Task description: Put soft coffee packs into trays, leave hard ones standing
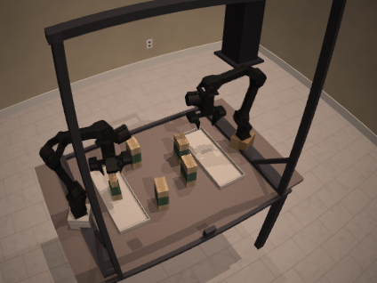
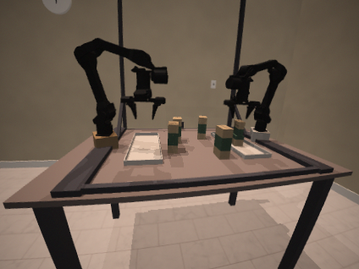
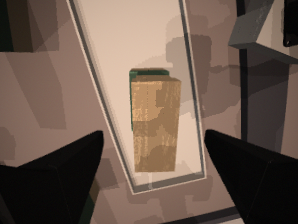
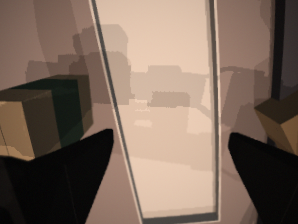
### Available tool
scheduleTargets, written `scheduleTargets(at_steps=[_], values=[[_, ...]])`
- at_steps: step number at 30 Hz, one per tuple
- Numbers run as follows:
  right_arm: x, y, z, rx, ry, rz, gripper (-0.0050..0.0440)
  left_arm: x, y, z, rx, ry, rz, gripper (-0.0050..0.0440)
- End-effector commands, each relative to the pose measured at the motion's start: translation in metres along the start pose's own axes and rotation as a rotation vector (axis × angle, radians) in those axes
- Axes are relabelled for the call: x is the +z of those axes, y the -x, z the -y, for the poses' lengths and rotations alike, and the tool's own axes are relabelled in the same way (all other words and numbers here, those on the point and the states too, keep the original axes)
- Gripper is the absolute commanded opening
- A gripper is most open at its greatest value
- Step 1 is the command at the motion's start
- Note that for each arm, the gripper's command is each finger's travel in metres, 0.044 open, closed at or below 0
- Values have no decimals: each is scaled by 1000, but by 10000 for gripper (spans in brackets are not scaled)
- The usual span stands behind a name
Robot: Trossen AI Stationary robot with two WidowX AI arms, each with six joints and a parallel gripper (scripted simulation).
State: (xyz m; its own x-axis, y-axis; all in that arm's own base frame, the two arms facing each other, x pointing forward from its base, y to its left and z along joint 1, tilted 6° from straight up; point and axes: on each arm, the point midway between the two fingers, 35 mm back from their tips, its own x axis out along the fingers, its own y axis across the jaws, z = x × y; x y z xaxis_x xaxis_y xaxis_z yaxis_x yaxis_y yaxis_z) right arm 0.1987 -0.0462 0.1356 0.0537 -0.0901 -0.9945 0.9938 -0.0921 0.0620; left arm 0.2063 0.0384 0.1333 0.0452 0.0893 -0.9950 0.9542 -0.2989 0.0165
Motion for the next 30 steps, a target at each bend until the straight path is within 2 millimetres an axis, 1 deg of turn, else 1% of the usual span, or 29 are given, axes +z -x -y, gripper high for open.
scheduleTargets(at_steps=[1,6,8,10,11,13,25,27,30], values=[[0,4,-1,16,3,-1,363,-2,8,-3,27,6,-9,358],[0,4,-1,16,3,-1,363,-2,8,-3,27,6,-9,358],[0,4,-1,16,3,-1,363,-15,8,-13,28,86,-9,358],[0,4,-1,16,3,-1,363,-15,8,-13,28,86,-9,358],[0,4,-1,16,3,-1,363,-22,9,-18,28,126,-9,358],[-12,4,-12,17,14,-2,363,-36,9,-28,29,197,-10,358],[-87,5,-79,20,13,-8,363,-117,12,-85,34,198,-16,358],[-87,5,-79,20,13,-8,363,-117,12,-85,34,198,-16,358],[-106,6,-96,21,13,-9,363,-137,13,-100,35,198,-17,358]])
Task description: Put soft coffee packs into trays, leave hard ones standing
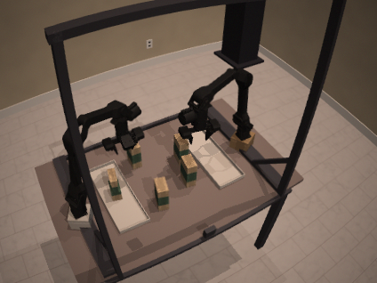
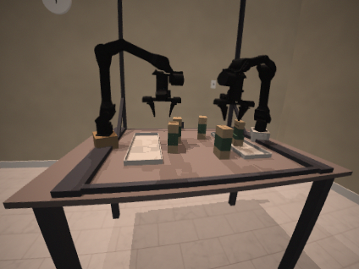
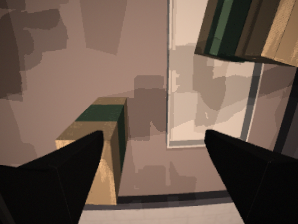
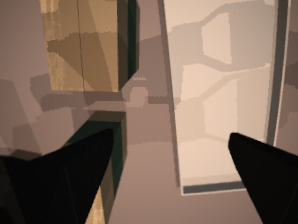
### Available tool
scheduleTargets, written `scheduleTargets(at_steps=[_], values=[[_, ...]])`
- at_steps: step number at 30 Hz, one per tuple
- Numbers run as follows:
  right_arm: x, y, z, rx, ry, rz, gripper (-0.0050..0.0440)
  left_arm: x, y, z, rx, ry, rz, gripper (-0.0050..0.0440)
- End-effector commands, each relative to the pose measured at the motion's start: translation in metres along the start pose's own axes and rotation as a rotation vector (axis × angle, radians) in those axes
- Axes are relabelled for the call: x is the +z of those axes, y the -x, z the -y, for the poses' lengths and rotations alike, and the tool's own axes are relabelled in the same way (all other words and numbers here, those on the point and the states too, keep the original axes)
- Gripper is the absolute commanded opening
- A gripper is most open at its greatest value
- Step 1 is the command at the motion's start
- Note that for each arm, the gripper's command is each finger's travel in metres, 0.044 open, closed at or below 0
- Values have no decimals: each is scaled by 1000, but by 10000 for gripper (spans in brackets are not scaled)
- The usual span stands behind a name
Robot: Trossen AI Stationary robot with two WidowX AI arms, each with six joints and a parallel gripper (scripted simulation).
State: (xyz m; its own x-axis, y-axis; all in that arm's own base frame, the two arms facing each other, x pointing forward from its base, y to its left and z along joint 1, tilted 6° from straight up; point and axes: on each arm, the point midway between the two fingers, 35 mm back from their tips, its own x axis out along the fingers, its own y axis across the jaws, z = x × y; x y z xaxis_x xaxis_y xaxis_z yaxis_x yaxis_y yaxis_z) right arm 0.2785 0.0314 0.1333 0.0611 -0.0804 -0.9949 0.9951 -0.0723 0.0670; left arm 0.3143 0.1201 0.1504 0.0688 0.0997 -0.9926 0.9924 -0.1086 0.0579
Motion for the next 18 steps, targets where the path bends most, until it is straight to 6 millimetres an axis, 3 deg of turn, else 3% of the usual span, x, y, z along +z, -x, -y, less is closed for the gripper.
scheduleTargets(at_steps=[1,6,10,18], values=[[-26,5,-30,15,-7,1,363,-27,7,-32,15,0,-1,358],[-57,6,-58,17,-7,-1,363,-56,8,-62,17,0,-4,358],[-81,6,-81,18,-7,-3,363,-56,8,-62,17,0,-4,358],[-81,6,-81,18,-7,-3,363,-56,8,-62,17,0,-4,358]])
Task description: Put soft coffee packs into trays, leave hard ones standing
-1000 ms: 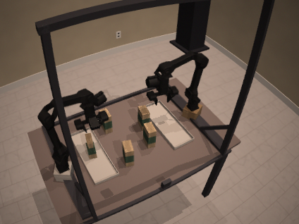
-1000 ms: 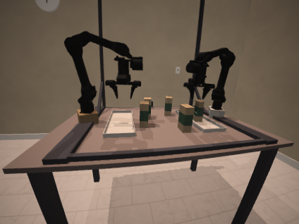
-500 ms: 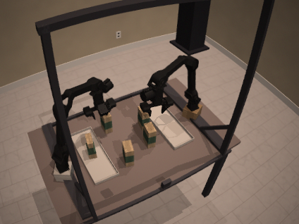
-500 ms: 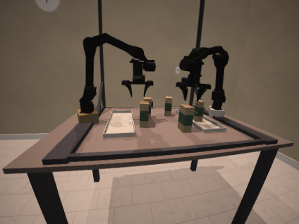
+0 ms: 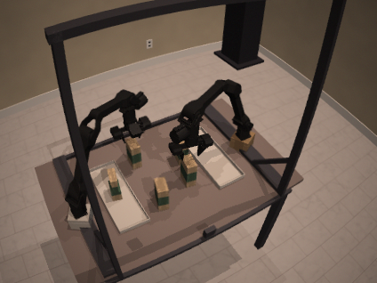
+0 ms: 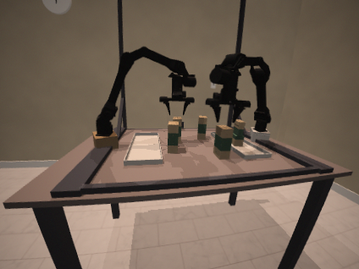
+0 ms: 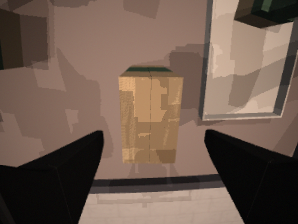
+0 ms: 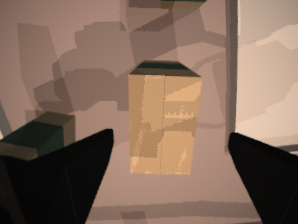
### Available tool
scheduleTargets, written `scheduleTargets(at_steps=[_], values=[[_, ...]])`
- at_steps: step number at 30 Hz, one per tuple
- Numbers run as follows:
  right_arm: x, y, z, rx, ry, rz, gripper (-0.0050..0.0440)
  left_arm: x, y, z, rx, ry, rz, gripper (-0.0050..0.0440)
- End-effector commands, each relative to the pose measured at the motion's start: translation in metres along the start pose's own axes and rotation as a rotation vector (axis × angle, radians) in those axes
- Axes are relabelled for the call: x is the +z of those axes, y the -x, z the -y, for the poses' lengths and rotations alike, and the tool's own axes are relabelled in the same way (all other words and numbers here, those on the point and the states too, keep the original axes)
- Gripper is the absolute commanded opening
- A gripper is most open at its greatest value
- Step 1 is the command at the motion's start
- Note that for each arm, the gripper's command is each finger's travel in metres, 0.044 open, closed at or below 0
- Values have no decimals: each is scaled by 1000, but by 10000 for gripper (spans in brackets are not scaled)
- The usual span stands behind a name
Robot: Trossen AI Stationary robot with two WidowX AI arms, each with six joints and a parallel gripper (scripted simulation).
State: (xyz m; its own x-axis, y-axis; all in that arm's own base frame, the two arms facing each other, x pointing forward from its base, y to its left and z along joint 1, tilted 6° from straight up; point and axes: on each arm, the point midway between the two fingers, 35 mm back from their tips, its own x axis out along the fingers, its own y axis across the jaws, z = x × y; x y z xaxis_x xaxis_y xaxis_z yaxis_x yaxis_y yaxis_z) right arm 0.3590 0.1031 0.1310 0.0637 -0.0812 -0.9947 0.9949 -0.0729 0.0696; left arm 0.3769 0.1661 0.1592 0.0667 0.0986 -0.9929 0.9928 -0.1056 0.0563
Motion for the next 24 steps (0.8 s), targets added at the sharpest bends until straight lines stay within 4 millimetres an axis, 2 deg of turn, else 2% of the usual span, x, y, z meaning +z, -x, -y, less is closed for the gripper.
scheduleTargets(at_steps=[1,24], values=[[-4,8,-7,15,-6,-4,363,-3,8,-4,19,-3,-5,358],[-4,4,-7,15,-6,-4,363,-3,7,-4,19,-3,-5,358]])
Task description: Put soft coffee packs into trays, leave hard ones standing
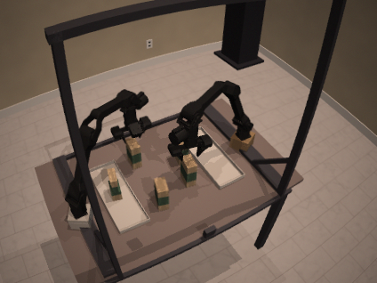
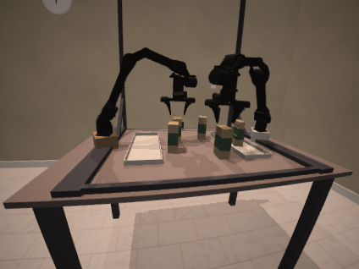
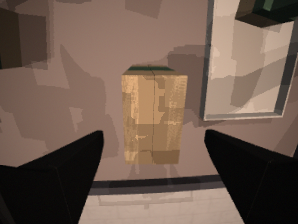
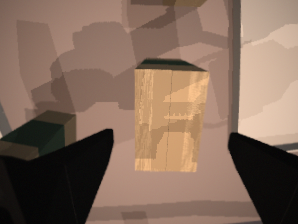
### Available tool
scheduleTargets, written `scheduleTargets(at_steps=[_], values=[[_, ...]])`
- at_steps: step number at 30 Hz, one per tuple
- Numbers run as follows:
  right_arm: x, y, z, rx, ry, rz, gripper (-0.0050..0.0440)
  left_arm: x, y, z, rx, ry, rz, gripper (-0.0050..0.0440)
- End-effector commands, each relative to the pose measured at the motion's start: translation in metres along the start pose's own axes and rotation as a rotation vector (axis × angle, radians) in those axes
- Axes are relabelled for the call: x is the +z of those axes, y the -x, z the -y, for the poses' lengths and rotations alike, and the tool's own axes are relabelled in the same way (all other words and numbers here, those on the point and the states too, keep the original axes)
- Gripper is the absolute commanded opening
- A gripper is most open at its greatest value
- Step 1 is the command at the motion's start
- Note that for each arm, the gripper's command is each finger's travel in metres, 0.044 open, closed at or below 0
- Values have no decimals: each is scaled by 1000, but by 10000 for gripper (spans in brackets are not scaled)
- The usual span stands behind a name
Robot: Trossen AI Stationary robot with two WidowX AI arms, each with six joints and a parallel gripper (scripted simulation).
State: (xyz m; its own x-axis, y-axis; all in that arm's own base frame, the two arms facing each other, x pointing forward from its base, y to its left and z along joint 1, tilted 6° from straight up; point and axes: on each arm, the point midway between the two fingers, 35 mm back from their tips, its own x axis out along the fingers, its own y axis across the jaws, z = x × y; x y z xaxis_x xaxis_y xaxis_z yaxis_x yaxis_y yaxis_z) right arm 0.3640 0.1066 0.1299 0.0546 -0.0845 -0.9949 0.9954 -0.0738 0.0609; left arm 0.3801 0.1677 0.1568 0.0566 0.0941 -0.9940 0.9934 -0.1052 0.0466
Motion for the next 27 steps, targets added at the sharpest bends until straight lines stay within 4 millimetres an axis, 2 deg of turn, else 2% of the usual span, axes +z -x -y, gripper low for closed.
scheduleTargets(at_steps=[1,27], values=[[0,4,-2,24,-6,-8,363,-1,9,-1,29,-2,-11,358],[0,-26,-3,24,-6,-7,363,-1,-21,-2,29,-2,-11,358]])
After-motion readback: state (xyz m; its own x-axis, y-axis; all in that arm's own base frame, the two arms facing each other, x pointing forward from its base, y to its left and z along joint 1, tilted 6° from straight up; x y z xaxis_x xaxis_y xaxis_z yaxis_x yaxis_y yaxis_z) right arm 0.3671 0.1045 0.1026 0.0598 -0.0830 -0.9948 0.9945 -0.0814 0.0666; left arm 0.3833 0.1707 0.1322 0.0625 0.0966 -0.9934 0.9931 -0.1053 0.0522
